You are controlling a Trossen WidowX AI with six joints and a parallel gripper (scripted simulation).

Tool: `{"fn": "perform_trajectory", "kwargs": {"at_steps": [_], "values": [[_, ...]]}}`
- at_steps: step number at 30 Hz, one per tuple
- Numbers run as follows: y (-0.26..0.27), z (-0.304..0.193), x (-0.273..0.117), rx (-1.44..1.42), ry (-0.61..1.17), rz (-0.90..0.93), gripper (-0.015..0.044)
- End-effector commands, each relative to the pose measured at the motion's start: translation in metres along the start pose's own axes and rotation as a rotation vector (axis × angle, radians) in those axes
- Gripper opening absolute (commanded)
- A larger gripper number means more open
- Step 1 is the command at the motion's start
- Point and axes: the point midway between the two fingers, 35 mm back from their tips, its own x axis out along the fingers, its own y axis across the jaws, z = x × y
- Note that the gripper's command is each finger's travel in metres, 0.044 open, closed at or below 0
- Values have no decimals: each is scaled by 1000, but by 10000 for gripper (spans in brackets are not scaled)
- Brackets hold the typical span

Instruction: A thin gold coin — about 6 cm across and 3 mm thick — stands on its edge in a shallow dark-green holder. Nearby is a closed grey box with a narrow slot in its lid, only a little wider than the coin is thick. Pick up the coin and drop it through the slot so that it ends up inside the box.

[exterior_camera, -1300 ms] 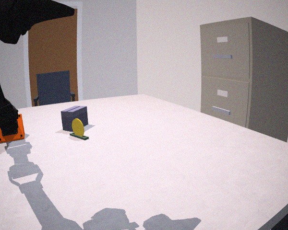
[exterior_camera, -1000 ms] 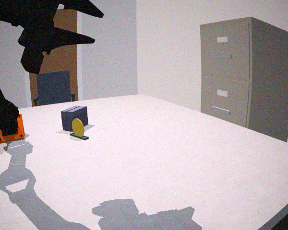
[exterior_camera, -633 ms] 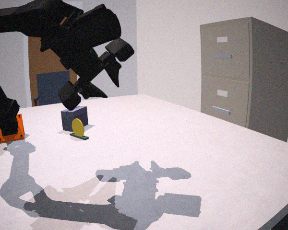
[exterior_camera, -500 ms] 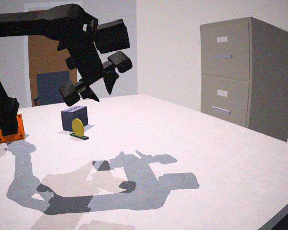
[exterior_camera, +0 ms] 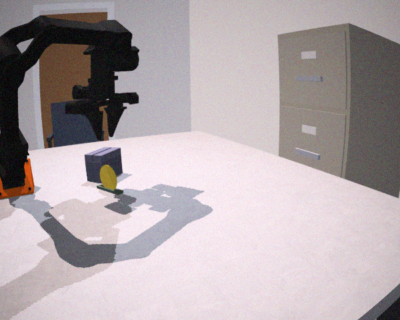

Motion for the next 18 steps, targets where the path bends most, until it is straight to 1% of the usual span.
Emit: {"fn": "perform_trajectory", "kwargs": {"at_steps": [1, 6, 10, 14, 18], "values": [[2, 2, -1, -25, 81, 15, 161], [5, 2, 1, -26, 78, 13, 161], [6, -1, 31, -27, 39, 37, 161], [6, -1, 34, -27, 36, 38, 161], [6, -2, 48, -27, 37, 38, 161]]}}
